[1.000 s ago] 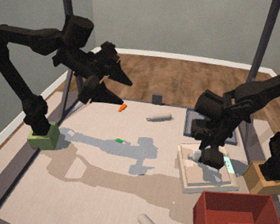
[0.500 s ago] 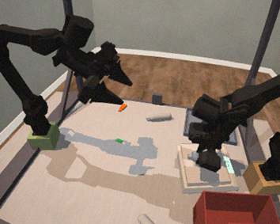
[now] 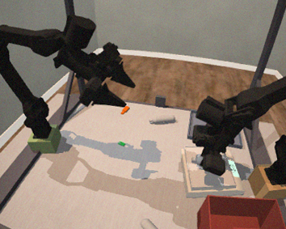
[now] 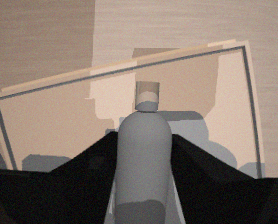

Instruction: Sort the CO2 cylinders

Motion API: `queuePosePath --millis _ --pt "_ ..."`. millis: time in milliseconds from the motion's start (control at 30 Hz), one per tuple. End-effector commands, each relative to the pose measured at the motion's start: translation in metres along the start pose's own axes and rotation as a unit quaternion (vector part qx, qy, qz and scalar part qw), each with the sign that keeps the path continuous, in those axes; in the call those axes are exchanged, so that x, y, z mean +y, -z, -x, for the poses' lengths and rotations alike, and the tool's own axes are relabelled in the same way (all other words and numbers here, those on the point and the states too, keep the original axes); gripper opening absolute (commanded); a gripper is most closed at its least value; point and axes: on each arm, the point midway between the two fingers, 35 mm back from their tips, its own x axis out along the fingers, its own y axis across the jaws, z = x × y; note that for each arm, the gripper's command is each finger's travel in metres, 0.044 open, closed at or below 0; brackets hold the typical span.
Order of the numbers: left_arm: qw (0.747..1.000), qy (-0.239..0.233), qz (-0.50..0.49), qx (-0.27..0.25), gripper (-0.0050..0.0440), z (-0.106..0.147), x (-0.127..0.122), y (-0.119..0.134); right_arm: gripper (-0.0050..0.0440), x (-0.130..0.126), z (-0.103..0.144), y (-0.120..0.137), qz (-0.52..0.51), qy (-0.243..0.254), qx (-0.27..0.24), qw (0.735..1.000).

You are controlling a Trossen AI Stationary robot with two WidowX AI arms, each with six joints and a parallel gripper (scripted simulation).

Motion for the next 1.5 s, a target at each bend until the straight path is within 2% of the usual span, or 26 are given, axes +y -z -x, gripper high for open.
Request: queuePosePath --millis 0,67,200,300,367,467,600,733,867,933,1067,1200,1300,1433,1467 --pt "1.000 0.001 0.000 -0.009 0.0114 0.003 0.000 -0.005 0.0440 0.000 0.004 -0.005 0.001 0.000 -0.008 1.000" --pt "1.000 0.001 0.000 -0.009 0.0101 0.003 0.000 -0.005 0.0440 0.000 0.004 -0.005 0.001 0.000 -0.008 1.000" --pt "1.000 0.002 -0.001 -0.018 0.0005 0.019 0.000 -0.013 0.0440 0.000 0.004 -0.005 0.001 0.000 -0.008 1.000" --pt "1.000 0.002 -0.001 -0.018 -0.0001 0.038 0.000 -0.018 0.0440 0.000 0.004 -0.005 0.001 0.000 -0.008 1.000" --pt "1.000 0.002 -0.001 -0.018 -0.0001 0.038 0.000 -0.018 0.0440 0.000 0.004 -0.005 0.001 0.000 -0.008 1.000" --pt "1.000 0.002 -0.001 -0.019 -0.0002 0.055 0.000 -0.022 0.0440 0.000 0.004 -0.005 0.001 0.000 -0.008 1.000" --pt "1.000 0.001 0.001 -0.014 -0.0004 0.055 -0.003 -0.022 0.0440 0.001 0.002 -0.004 0.001 -0.001 -0.007 1.000" --pt "1.000 0.000 0.005 -0.008 -0.0013 0.052 -0.019 -0.029 0.0440 0.018 -0.011 -0.012 0.014 -0.022 -0.012 1.000" --pt "1.000 -0.004 0.020 -0.008 -0.0043 0.048 -0.061 -0.046 0.0440 0.069 -0.044 -0.016 0.046 -0.074 -0.012 0.996" --pt "1.000 -0.004 0.020 -0.008 -0.0043 0.048 -0.061 -0.046 0.0440 0.069 -0.044 -0.016 0.046 -0.074 -0.012 0.996" --pt "0.999 -0.006 0.032 -0.013 -0.0050 0.043 -0.113 -0.055 0.0440 0.118 -0.068 -0.012 0.073 -0.120 -0.013 0.990" --pt "1.000 0.000 0.025 -0.010 -0.0050 0.036 -0.171 -0.043 0.0440 0.152 -0.081 -0.005 0.090 -0.149 -0.013 0.985" --pt "1.000 0.004 0.019 -0.008 -0.0050 0.032 -0.208 -0.028 0.0440 0.168 -0.086 -0.002 0.098 -0.162 -0.014 0.982" --pt "1.000 0.006 0.010 -0.006 -0.0050 0.026 -0.246 -0.005 0.0440 0.175 -0.089 0.001 0.102 -0.167 -0.012 0.981" --pt "1.000 0.006 0.010 -0.006 -0.0050 0.026 -0.246 -0.005 0.0440 0.175 -0.089 0.001 0.102 -0.167 -0.012 0.981"
